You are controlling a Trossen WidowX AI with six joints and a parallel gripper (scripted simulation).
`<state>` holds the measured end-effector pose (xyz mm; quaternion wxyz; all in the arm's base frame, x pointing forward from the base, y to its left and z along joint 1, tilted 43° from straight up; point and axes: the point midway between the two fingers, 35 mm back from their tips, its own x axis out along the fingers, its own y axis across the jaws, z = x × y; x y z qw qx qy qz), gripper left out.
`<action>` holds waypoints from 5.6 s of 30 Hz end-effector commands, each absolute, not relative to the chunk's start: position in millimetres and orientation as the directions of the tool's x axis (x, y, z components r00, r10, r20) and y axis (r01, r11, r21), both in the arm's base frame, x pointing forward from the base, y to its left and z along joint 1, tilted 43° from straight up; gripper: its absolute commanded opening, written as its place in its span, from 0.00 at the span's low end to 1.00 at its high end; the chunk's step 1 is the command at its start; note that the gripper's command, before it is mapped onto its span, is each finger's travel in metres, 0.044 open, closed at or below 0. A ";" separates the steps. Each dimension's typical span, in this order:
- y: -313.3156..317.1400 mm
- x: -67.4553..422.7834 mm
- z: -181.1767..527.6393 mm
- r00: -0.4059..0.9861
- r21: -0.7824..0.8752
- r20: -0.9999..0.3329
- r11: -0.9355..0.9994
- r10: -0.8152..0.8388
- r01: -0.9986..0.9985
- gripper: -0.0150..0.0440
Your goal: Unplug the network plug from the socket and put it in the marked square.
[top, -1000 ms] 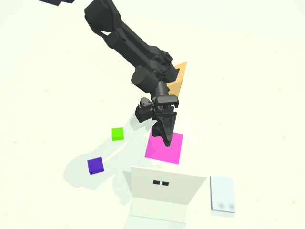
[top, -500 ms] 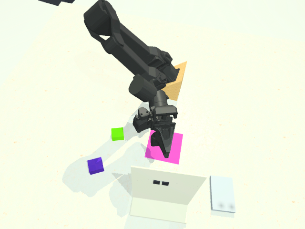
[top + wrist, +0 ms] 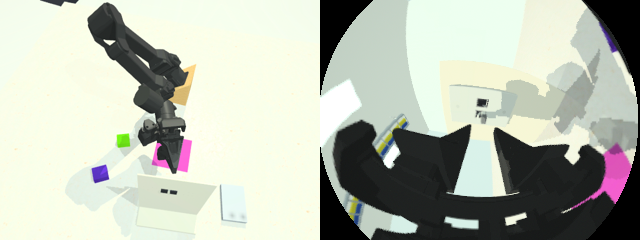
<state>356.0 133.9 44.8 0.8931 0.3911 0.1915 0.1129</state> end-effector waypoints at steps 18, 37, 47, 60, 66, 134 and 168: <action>139.9 388.5 41.7 0.899 0.739 -0.254 0.672 0.356 -0.057 0.52; 140.1 389.5 41.6 0.899 0.739 -0.254 0.672 0.356 -0.057 0.26; 139.1 385.4 42.1 0.899 0.739 -0.254 0.672 0.356 -0.057 0.25; 137.5 378.2 42.8 0.899 0.739 -0.255 0.672 0.356 -0.057 0.25; 137.0 374.7 42.9 0.899 0.739 -0.255 0.672 0.356 -0.056 0.25; 131.9 334.7 43.9 0.899 0.739 -0.257 0.672 0.356 -0.055 0.25; 143.3 320.4 60.2 0.899 0.725 -0.256 0.686 0.355 -0.064 0.25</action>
